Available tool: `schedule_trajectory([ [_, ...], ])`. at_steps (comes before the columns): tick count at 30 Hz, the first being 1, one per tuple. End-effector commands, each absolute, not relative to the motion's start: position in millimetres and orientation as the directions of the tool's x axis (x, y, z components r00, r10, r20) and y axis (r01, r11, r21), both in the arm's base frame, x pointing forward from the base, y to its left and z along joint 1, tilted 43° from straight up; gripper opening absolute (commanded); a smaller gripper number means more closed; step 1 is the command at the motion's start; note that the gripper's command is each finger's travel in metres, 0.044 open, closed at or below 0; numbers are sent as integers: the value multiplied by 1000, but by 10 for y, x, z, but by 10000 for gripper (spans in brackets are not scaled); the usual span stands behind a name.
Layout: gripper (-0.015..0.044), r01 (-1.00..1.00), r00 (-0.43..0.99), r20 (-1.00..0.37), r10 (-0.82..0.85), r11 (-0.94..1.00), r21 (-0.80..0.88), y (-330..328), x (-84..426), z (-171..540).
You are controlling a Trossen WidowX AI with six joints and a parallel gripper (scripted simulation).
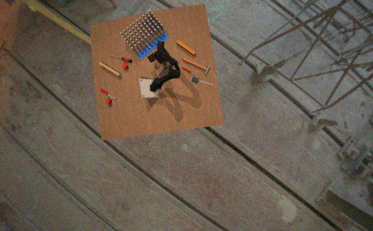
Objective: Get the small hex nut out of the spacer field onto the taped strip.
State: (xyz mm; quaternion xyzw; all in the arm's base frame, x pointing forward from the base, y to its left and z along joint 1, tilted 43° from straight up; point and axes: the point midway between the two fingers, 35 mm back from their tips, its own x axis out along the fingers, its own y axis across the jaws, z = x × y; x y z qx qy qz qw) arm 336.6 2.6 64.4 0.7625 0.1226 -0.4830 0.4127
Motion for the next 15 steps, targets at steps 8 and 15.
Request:
schedule_trajectory([
  [8,0,591,502,-840,-206,-627,507,0,3303,662],
  [15,0,591,502,-840,-206,-627,508,-22,3269,675],
])
